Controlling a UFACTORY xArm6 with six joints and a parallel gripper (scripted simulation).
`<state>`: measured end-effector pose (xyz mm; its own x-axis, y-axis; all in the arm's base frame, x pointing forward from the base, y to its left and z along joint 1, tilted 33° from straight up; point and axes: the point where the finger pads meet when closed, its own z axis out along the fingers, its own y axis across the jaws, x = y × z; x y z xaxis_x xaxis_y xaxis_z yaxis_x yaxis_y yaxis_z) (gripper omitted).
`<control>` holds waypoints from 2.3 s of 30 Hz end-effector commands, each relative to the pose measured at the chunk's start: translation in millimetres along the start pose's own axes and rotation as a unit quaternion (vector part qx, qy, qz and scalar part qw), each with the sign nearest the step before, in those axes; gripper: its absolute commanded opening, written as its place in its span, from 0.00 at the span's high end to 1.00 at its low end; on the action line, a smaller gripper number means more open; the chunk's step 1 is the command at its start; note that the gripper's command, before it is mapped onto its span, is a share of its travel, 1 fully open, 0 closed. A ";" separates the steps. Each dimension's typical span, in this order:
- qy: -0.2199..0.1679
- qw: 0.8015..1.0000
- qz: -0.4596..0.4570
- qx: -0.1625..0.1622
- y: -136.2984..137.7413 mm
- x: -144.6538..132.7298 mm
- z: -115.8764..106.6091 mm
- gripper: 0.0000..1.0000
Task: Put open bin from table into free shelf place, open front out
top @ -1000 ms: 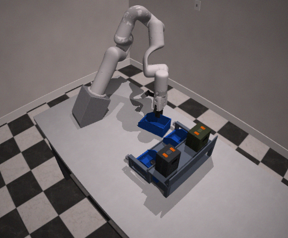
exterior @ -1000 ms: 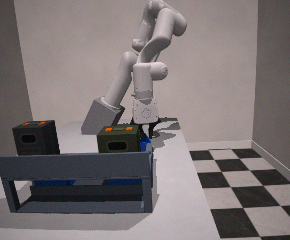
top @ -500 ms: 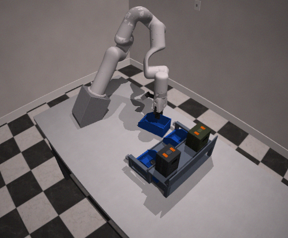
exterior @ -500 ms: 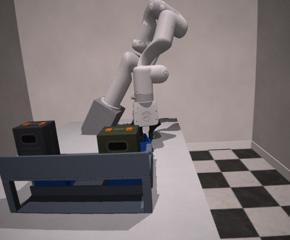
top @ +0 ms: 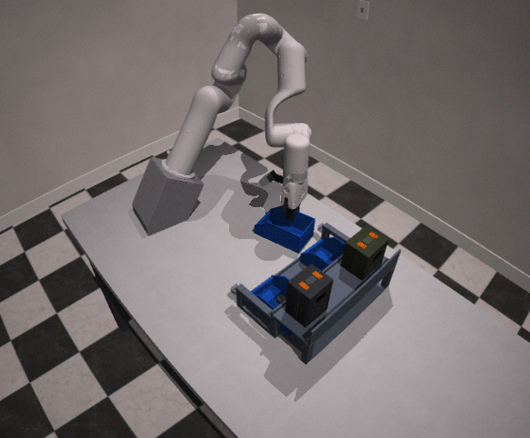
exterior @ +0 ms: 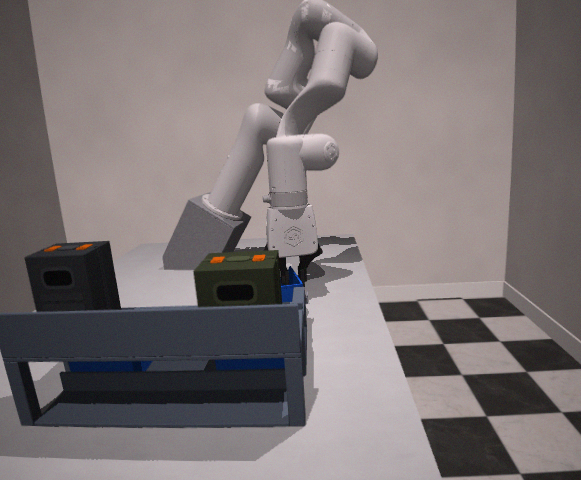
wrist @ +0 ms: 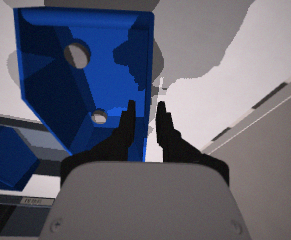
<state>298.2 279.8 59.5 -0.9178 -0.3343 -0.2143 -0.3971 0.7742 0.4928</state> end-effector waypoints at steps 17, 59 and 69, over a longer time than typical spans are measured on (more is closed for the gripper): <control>-0.001 1.000 0.000 0.000 0.1 -0.7 1.6 0.72; -0.001 1.000 0.000 0.000 0.2 -0.8 -0.7 0.72; -0.001 1.000 0.000 0.000 0.2 -0.8 -0.7 1.00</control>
<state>298.1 279.6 59.5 -0.9178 -0.3344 -0.2138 -0.3969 0.7742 0.4930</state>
